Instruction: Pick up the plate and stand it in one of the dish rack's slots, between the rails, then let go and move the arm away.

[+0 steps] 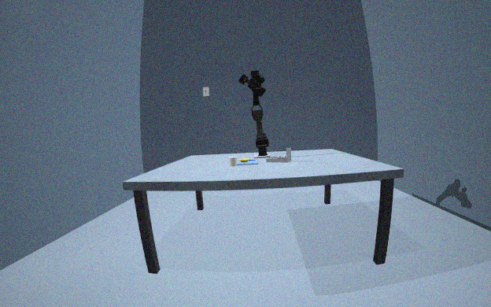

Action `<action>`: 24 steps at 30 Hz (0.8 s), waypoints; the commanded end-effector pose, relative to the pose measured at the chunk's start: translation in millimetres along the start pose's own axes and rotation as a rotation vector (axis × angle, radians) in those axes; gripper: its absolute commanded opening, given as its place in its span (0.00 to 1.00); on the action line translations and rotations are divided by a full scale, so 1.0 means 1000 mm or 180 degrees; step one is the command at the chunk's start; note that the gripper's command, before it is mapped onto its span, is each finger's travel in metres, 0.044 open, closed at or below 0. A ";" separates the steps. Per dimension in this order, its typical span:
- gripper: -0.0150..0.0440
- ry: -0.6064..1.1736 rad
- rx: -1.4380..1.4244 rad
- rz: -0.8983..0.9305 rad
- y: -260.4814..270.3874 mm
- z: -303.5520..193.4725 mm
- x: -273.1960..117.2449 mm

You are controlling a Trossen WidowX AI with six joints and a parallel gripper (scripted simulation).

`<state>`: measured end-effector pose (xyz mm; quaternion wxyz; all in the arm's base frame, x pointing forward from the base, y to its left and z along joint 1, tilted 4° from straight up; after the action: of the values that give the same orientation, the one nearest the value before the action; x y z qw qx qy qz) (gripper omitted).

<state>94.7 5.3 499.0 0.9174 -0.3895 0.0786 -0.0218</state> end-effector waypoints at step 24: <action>0.93 0.2057 0.0514 0.1377 0.094 -0.086 0.180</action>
<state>246.8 -4.5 367.3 0.8675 -0.2837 0.4067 0.0405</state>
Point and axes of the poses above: the point midway between the two fingers, 35 mm back from their tips, its own x axis out along the fingers, its own y axis across the jaws, z = x × y, the point moved 10 cm from there along -x, back along the fingers, and after that the axes turned 3 degrees about -x, right-handed, at the moved point
